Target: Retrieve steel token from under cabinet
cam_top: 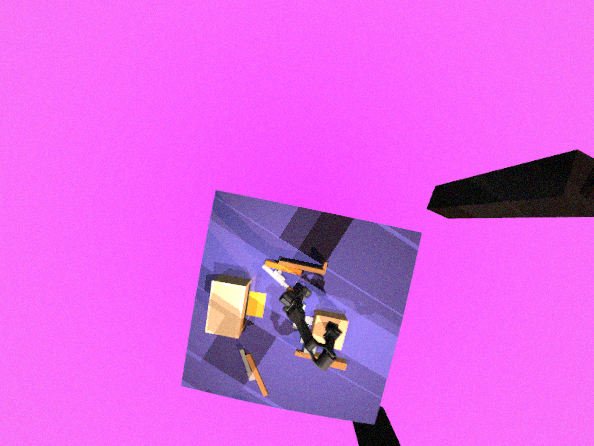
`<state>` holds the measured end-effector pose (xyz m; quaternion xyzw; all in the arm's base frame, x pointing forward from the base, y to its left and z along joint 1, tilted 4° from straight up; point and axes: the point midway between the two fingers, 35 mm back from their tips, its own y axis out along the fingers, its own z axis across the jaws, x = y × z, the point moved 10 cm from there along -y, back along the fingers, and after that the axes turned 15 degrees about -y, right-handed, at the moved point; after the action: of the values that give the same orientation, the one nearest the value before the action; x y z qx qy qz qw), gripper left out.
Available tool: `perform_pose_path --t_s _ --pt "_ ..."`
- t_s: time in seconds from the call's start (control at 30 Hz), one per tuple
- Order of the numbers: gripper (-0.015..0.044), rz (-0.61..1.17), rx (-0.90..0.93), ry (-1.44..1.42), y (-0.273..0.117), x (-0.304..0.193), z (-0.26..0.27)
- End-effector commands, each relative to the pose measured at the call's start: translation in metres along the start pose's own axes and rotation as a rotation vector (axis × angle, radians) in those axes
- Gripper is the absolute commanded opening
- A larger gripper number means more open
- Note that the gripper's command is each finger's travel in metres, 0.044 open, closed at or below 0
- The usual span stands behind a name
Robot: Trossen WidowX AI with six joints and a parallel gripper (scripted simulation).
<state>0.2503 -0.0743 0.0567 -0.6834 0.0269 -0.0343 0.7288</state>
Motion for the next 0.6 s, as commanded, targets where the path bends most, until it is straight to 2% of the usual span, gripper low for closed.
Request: perform_pose_path --t_s 0.0,0.57 --pt "0.0 -0.003 -0.008 0.012 -0.001 0.001 -0.0048" --pt "0.0 -0.003 -0.009 0.012 -0.001 0.0008 -0.0102"
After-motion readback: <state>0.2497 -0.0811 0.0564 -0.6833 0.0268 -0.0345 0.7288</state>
